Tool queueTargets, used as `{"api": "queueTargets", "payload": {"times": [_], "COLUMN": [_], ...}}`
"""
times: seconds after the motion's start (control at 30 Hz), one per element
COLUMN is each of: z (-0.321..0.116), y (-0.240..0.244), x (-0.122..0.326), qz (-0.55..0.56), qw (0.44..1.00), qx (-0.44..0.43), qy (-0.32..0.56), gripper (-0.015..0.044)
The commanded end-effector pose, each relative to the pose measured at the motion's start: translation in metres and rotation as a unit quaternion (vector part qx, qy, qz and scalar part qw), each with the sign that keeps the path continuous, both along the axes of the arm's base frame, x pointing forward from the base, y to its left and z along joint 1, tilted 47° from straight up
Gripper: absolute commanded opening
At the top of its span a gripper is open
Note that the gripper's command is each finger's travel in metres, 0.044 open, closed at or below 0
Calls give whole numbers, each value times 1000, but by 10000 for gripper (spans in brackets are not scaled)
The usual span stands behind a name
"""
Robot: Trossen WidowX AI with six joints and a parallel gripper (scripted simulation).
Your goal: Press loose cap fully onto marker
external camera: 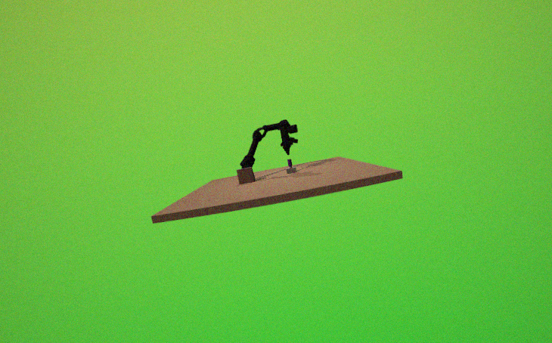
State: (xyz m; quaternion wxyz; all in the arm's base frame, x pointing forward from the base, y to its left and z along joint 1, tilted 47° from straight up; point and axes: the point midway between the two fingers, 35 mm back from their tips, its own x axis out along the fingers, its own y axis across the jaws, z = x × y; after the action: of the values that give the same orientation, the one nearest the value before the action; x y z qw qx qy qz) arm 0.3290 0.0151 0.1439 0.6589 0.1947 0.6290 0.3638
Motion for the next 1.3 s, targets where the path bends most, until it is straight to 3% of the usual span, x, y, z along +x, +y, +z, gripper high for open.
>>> {"api": "queueTargets", "payload": {"times": [0.0,1.27], "z": [-1,-29], "y": [1,31], "x": [0,-2], "qz": [-54,-54], "qw": [997,997], "qx": [-2,-1], "qy": [56,55], "gripper": [0,0]}}
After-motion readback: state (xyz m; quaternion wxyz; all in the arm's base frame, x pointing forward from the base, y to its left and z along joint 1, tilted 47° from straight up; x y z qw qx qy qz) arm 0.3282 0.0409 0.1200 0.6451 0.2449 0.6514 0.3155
